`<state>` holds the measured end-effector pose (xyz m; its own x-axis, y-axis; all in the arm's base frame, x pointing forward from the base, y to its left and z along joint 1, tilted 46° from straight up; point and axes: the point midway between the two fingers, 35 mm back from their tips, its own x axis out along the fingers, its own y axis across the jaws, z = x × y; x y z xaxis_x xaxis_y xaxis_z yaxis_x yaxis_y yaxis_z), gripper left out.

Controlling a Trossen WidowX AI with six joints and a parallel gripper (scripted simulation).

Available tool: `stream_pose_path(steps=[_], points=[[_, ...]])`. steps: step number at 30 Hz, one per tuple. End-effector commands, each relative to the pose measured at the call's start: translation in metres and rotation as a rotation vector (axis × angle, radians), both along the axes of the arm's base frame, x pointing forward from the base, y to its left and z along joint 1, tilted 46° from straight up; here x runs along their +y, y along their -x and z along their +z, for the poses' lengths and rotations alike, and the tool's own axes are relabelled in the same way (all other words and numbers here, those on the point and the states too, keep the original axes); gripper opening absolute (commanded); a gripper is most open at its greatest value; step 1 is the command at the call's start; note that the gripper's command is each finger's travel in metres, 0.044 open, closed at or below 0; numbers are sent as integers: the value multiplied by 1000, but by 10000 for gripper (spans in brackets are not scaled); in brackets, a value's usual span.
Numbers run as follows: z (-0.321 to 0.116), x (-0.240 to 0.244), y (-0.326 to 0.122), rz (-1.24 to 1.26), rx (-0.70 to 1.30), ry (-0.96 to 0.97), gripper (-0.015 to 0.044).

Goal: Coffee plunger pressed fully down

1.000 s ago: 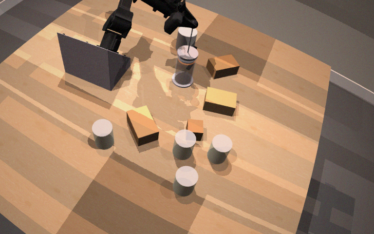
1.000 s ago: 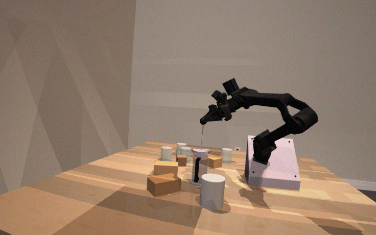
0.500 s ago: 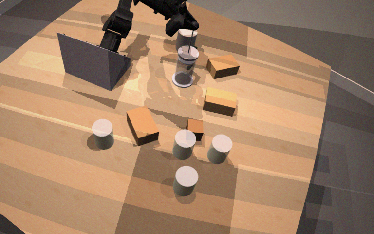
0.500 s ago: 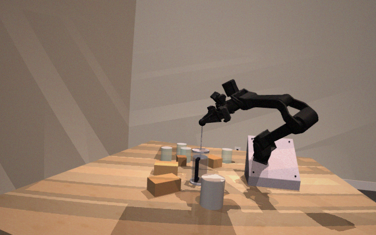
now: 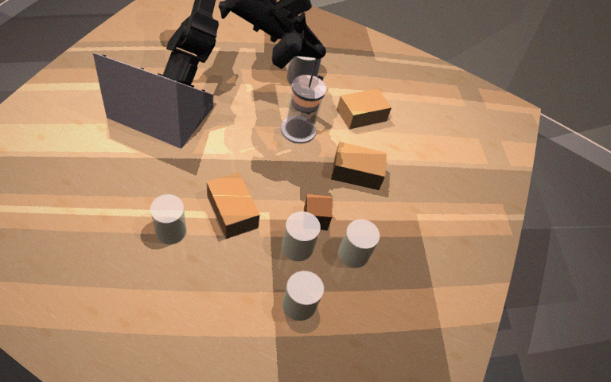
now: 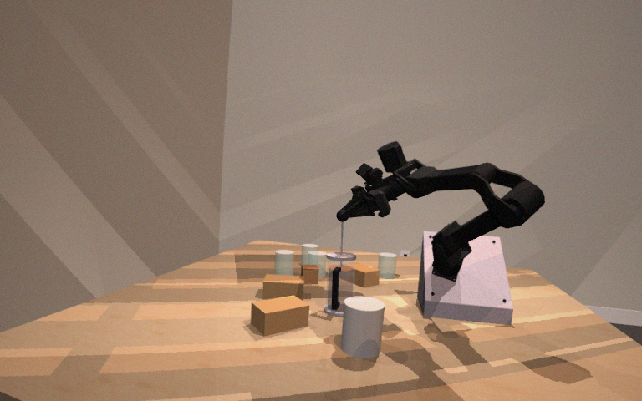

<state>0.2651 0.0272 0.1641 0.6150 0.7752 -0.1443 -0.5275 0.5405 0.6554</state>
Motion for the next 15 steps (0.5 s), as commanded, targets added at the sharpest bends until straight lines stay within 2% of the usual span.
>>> stream_pose_path(steps=[1,15], points=[[-19,9,2,-2,36,6,125],[-36,24,2,-6,34,7,125]])
